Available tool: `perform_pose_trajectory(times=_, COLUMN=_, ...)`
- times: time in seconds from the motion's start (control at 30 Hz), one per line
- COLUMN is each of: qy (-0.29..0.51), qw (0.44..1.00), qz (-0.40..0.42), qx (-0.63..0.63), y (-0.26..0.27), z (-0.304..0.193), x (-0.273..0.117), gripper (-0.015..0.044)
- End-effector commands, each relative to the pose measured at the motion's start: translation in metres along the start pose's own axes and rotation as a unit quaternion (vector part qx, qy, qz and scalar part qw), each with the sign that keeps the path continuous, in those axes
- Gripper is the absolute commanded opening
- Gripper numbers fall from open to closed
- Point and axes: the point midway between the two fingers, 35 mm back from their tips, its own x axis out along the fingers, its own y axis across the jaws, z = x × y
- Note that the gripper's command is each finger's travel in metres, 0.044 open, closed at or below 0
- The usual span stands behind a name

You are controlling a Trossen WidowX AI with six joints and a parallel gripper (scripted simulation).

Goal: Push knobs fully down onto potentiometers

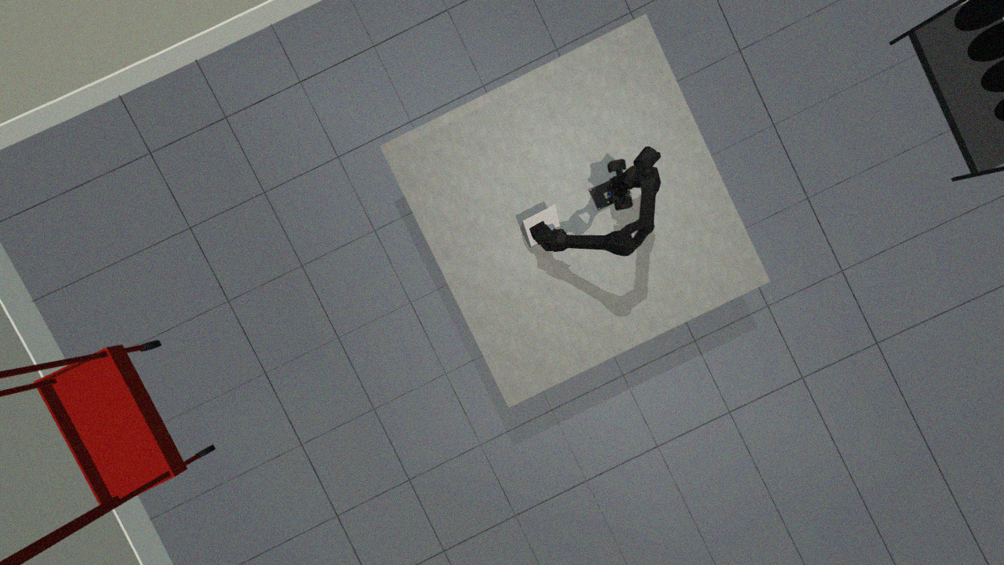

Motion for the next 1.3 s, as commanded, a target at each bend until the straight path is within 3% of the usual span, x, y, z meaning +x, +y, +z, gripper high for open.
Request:
perform_pose_trajectory(times=0.0, qy=0.006, qw=1.0, qz=-0.003, qx=0.007, y=-0.0021, z=0.0012, x=0.0126, gripper=0.0)
perform_pose_trajectory(times=1.27, qy=0.006, qw=1.0, qz=-0.003, qx=0.007, y=-0.0021, z=0.0012, x=0.0179, gripper=0.0)
